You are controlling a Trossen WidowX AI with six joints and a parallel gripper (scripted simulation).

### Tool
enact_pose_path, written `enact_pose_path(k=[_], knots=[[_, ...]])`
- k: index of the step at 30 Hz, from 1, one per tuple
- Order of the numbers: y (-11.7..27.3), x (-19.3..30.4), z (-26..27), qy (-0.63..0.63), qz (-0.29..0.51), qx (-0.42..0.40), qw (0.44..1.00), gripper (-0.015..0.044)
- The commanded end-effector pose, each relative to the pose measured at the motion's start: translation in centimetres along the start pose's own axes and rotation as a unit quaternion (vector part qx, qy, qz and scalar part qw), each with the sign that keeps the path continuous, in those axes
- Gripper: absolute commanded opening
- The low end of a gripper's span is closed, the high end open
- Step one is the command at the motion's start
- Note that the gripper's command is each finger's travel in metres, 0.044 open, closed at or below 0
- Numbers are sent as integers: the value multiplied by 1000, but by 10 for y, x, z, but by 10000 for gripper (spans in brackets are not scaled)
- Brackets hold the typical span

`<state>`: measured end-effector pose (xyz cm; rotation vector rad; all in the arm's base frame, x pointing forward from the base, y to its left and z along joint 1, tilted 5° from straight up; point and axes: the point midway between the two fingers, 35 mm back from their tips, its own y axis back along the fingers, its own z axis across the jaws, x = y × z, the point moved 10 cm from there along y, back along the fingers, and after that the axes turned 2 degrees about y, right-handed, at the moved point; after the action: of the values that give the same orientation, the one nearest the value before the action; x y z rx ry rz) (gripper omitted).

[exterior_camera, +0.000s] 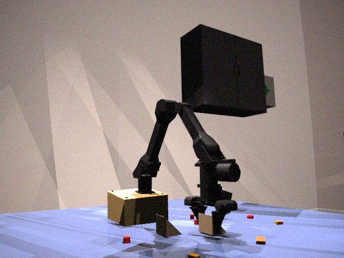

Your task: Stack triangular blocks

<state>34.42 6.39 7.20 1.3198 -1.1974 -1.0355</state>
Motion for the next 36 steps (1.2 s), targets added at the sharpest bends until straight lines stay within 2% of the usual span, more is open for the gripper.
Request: enact_pose_path(k=[1, 18, 25, 30, 36], knots=[[-2, 0, 1, 0, 0, 1, 1000, 0], [-1, 0, 0, 0, 0, -1, 1000, 440], [1, 0, 0, 0, 0, -1, 1000, 440], [56, 0, 0, 0, 0, -1, 1000, 440], [53, 0, 0, 2, 0, 1, 1000, 440]])
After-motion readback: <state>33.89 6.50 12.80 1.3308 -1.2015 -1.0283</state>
